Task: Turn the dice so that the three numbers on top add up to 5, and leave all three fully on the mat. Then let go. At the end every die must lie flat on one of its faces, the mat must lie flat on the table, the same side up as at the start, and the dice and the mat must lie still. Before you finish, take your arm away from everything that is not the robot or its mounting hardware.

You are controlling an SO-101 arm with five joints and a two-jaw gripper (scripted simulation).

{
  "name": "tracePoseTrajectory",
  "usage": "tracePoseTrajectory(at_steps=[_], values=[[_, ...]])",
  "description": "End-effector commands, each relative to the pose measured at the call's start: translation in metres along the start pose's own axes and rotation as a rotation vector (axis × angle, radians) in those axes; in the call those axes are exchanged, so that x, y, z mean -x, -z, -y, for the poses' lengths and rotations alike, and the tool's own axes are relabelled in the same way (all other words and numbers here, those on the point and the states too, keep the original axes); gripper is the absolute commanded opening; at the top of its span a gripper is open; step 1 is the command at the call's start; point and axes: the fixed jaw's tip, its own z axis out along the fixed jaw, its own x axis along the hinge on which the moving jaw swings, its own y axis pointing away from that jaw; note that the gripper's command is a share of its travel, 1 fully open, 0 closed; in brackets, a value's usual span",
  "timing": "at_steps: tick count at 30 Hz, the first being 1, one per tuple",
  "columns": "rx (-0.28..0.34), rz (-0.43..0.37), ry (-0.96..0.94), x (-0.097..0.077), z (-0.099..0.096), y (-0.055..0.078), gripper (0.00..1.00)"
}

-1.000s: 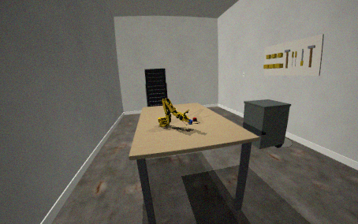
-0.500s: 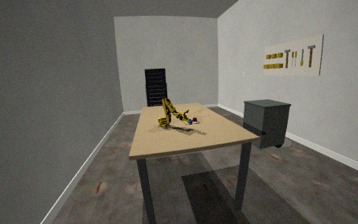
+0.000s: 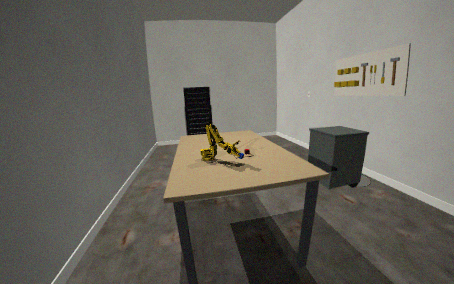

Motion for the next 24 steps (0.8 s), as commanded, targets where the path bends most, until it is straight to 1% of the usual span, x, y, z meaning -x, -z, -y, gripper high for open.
tracePoseTrajectory(at_steps=[1,10,24], values=[[-0.008,0.029,-0.01,0.0057,0.0021,0.0,0.0],[-0.008,0.029,-0.01,0.0054,0.0021,-0.0002,0.0],[-0.008,0.029,-0.01,0.0002,0.0022,-0.0024,0.0]])
